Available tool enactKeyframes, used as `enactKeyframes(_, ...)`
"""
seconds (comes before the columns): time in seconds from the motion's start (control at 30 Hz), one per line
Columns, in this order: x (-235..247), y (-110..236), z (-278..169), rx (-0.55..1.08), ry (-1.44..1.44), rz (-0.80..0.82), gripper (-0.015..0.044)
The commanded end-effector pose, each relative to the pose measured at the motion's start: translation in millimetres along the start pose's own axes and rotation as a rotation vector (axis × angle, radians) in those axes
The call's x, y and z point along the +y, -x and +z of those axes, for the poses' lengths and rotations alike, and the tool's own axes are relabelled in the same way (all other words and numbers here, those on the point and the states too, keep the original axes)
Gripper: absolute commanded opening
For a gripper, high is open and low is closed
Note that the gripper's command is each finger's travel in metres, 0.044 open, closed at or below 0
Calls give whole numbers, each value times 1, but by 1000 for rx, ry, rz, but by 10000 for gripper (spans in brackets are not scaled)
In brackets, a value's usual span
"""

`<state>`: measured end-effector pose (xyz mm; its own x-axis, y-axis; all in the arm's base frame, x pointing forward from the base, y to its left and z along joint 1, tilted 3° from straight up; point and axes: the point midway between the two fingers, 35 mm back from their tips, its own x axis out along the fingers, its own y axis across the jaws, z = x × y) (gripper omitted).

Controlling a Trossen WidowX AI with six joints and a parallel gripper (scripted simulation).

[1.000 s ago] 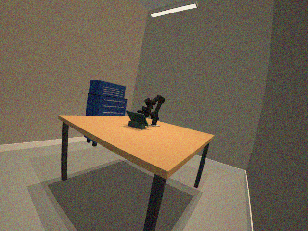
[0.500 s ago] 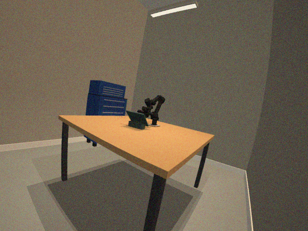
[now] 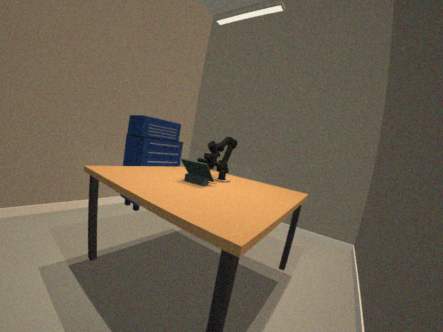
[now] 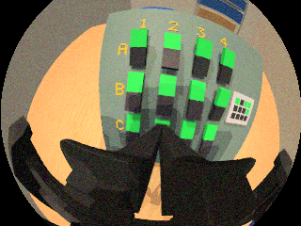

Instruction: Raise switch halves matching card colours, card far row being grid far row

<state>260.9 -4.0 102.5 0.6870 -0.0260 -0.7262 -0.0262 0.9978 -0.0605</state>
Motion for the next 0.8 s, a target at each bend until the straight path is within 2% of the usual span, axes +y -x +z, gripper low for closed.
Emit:
enactKeyframes(0.0, 0, -2, -1, 4, -2, -1, 0)
enactKeyframes(0.77, 0, -5, -1, 4, -2, -1, 0)
